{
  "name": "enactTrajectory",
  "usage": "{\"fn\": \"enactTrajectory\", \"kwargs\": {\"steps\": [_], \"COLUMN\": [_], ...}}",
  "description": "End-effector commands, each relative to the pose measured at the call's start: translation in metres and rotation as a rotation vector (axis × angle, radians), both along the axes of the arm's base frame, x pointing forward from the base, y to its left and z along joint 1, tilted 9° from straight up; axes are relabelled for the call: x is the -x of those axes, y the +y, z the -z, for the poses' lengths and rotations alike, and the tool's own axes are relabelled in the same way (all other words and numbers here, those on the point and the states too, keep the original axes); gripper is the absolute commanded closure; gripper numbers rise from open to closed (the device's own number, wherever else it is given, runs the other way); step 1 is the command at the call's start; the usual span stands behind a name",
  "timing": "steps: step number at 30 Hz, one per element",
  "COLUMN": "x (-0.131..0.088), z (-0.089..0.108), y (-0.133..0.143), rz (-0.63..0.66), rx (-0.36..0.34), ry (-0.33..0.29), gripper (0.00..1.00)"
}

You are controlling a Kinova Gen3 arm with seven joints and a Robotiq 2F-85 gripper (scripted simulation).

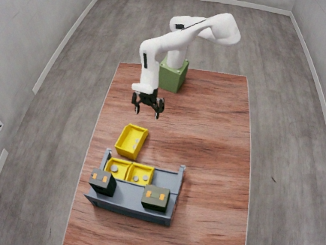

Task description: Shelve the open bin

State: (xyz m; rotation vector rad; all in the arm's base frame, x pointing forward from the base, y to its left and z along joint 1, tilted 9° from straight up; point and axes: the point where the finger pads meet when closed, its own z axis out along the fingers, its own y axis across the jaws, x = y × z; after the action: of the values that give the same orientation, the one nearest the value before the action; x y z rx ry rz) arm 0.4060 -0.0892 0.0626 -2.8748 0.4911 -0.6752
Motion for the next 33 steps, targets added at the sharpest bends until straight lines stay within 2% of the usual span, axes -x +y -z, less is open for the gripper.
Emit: {"fn": "enactTrajectory", "kwargs": {"steps": [1,2,7,33], "x": [-0.0005,-0.0005,-0.0024,-0.0034], "z": [-0.0006,-0.0006,-0.0022,-0.0031], "y": [-0.0001,-0.0001,0.0009,0.0013], "rz": [-0.001,-0.001,-0.24,-0.265], "rx": [0.0,0.0,0.089,0.098], "ry": [-0.001,-0.001,0.046,0.05], "gripper": [0.0,0.0,0.0,0.0]}}
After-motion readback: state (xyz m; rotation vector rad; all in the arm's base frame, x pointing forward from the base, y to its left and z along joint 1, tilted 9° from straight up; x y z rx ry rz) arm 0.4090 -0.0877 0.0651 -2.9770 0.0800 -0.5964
